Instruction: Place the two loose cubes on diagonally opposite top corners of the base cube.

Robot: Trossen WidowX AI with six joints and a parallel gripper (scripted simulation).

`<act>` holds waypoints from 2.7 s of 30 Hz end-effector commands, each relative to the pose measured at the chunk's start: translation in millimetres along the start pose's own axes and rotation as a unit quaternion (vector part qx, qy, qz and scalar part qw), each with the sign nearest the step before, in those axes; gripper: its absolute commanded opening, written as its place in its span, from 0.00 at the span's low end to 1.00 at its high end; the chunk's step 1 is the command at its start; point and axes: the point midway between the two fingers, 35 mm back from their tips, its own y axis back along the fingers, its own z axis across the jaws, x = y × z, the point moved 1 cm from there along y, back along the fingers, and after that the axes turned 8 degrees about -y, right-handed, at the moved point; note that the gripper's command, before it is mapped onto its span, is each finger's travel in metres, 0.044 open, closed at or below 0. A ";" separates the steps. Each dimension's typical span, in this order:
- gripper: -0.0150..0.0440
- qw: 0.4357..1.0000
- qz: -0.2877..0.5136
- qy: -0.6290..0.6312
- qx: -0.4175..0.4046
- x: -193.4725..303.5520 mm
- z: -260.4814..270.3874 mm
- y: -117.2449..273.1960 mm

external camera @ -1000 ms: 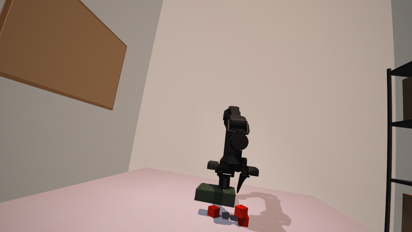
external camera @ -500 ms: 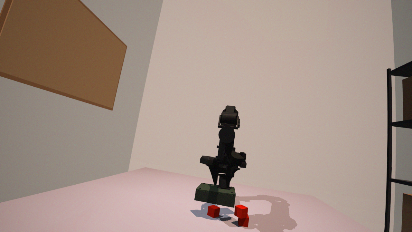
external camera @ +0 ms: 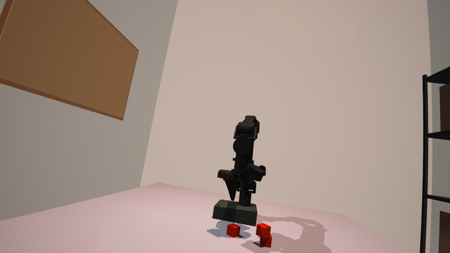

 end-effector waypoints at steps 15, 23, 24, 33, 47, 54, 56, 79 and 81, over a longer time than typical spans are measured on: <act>0.70 1.000 0.008 0.005 -0.005 4.9 3.4 -73.9; 0.70 1.000 0.008 0.005 -0.005 4.8 3.2 -79.4; 0.70 1.000 0.008 0.005 -0.005 4.8 3.2 -80.9; 0.70 1.000 0.008 0.004 -0.005 5.0 3.2 -95.0; 0.48 1.000 0.008 0.005 -0.005 5.6 3.8 -106.6; 0.43 1.000 0.008 0.005 -0.005 4.9 3.0 -102.2; 0.43 1.000 0.008 0.005 -0.005 4.0 1.9 -96.3; 0.43 1.000 0.008 0.005 -0.005 1.0 -1.7 -24.3; 0.43 1.000 0.008 0.005 -0.005 1.4 -1.2 -17.8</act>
